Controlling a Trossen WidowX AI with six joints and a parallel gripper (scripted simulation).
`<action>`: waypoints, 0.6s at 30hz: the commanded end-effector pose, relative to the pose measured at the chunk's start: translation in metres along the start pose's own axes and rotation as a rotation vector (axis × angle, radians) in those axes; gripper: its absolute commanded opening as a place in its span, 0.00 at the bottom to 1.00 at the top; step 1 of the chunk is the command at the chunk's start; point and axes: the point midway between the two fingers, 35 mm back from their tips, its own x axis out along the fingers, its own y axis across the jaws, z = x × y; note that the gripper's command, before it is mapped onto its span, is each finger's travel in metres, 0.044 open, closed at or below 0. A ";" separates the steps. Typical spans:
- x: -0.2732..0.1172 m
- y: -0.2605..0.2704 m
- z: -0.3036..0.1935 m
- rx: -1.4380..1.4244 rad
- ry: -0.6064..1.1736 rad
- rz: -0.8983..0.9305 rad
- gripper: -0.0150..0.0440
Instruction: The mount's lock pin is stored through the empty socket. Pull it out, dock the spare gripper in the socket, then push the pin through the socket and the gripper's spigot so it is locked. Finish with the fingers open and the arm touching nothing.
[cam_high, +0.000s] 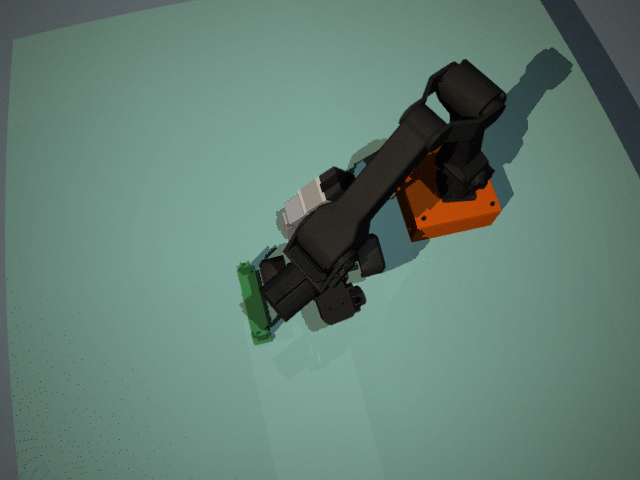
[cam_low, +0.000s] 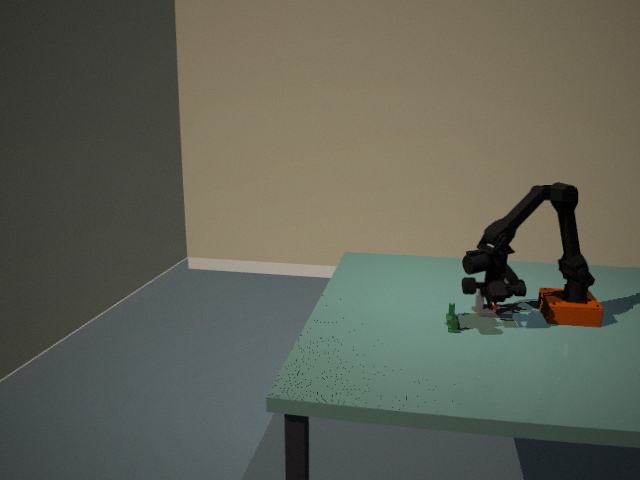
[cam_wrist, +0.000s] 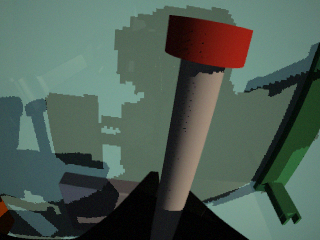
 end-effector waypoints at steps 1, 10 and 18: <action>0.002 0.001 -0.002 0.000 -0.001 0.002 0.25; 0.002 0.001 -0.008 0.000 -0.001 0.000 0.25; 0.004 0.002 -0.013 0.000 -0.001 -0.001 0.25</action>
